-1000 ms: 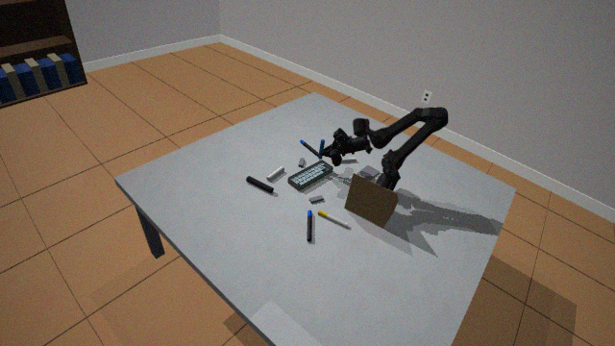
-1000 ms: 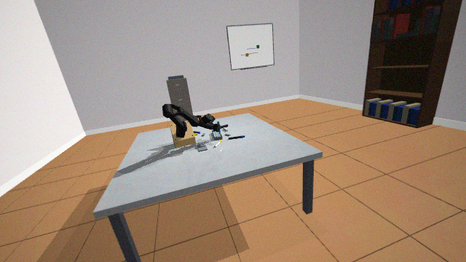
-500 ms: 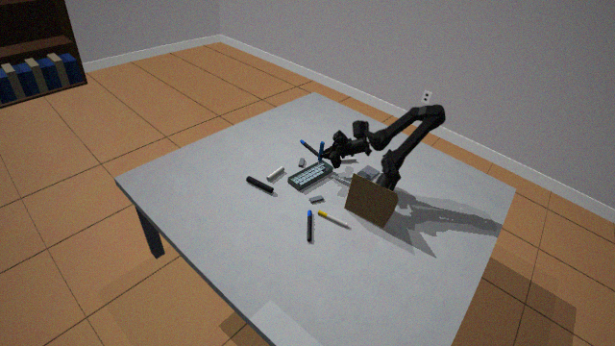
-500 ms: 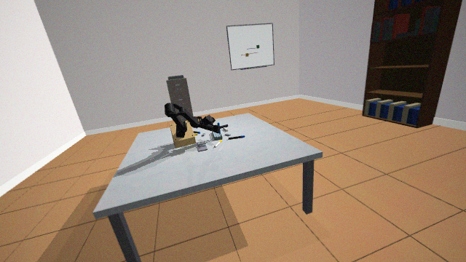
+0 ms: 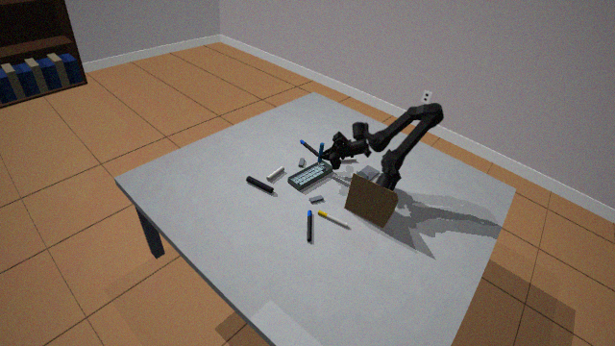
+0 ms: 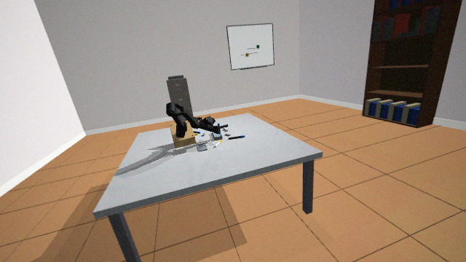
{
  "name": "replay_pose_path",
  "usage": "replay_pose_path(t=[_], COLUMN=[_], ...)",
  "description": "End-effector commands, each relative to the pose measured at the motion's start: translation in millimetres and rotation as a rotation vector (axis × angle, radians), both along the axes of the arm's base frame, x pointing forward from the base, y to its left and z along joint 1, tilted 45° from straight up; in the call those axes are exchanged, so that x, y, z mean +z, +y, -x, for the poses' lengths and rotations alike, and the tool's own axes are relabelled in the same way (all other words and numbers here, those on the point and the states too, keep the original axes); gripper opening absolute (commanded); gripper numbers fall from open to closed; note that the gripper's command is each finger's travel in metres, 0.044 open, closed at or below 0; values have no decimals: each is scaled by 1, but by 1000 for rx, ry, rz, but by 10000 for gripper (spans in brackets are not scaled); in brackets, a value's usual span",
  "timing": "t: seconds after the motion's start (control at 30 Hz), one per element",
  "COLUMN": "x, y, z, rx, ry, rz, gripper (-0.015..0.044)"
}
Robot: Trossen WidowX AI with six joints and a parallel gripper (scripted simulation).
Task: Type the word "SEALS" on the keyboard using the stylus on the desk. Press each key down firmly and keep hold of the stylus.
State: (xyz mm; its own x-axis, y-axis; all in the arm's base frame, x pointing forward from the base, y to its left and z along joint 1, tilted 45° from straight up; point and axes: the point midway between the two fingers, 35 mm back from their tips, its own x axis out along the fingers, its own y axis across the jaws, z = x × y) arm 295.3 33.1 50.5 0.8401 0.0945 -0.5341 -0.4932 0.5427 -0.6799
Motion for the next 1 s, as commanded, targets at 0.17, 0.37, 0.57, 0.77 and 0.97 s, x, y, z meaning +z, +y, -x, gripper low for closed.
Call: replay_pose_path(t=[0.17,0.37,0.57,0.77,0.97], x=[-1,7,23,23,22], y=[0,8,23,25,26], z=[0,2,7,9,10], rx=[6,6,6,14,13], ry=[0,1,0,4,4], rz=[2,2,0,3,3], gripper=[81,81,81,78,18])
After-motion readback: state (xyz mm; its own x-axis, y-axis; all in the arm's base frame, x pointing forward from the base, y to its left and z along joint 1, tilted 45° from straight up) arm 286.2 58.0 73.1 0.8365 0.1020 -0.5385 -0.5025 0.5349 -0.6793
